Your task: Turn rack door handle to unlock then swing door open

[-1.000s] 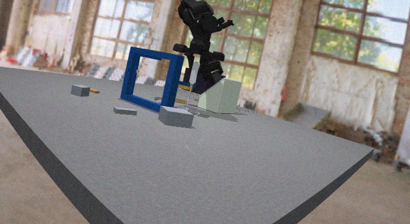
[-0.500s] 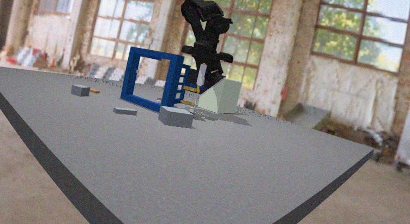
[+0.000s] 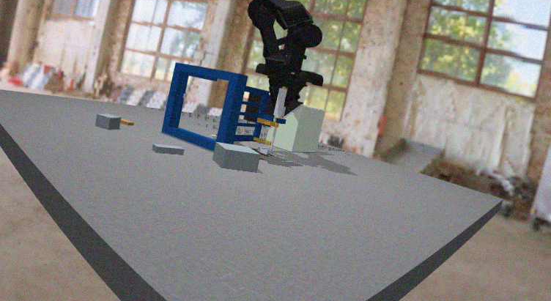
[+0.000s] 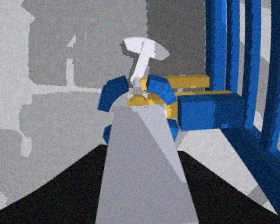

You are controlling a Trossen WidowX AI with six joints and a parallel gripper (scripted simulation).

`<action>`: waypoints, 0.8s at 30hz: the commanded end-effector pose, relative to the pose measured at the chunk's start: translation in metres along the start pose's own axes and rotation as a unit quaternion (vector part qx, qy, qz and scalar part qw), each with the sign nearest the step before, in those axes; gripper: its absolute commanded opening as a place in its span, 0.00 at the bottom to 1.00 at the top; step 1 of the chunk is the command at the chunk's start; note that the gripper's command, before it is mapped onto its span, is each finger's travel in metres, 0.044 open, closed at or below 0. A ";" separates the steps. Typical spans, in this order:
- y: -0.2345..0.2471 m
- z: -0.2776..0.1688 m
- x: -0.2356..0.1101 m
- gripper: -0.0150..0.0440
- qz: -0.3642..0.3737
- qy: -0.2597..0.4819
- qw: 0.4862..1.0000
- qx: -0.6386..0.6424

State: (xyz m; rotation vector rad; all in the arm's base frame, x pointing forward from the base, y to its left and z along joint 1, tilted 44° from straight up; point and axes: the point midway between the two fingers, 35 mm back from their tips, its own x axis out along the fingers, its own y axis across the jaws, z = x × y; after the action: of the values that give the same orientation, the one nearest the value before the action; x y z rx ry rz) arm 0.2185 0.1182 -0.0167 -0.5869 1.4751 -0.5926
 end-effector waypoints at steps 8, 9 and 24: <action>0.014 0.004 0.000 0.28 0.001 0.002 0.998 0.057; 0.014 0.004 0.000 0.28 0.001 0.002 0.998 0.057; 0.014 0.004 0.000 0.50 0.001 0.002 0.998 0.057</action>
State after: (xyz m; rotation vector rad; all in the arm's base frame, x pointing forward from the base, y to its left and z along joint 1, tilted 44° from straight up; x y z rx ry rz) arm 0.2221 0.1282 -0.0260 -0.5100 1.4377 -0.6597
